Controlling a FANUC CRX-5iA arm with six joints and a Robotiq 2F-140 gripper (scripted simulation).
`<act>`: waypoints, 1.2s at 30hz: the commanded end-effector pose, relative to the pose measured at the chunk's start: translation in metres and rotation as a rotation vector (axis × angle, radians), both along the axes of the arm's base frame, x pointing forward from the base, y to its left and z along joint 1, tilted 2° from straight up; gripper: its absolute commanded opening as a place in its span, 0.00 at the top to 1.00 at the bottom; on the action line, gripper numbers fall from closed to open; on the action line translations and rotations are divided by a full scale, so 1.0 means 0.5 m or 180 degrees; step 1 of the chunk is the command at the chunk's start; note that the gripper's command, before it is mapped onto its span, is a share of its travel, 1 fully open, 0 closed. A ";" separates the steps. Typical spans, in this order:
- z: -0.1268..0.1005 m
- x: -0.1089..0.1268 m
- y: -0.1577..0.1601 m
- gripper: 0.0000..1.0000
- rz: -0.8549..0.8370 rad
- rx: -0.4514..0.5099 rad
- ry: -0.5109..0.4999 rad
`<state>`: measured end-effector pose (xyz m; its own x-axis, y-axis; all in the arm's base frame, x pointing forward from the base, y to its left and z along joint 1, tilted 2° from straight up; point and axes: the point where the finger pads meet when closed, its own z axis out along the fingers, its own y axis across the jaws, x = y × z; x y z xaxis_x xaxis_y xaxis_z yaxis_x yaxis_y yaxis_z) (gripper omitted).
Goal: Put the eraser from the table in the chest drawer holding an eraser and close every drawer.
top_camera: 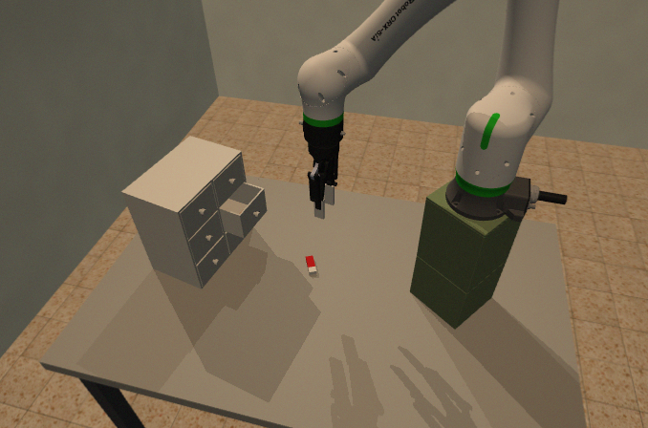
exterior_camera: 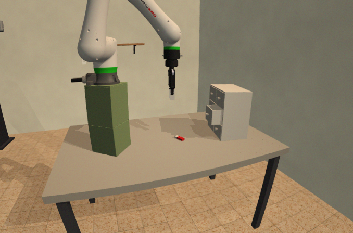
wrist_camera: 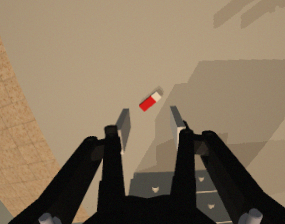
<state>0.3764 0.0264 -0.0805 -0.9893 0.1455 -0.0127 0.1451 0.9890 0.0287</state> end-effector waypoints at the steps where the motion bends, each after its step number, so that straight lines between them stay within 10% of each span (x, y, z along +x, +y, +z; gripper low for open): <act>1: 0.000 0.000 0.000 0.00 0.0000 0.0000 -0.0001; 23: 0.010 0.000 0.000 0.00 0.0000 0.0000 -0.0001; 36: 0.222 -0.003 -0.006 0.00 0.0000 0.0000 -0.0001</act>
<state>0.3755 0.0239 0.0089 -0.9892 0.1457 -0.0126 0.1453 0.9890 0.0290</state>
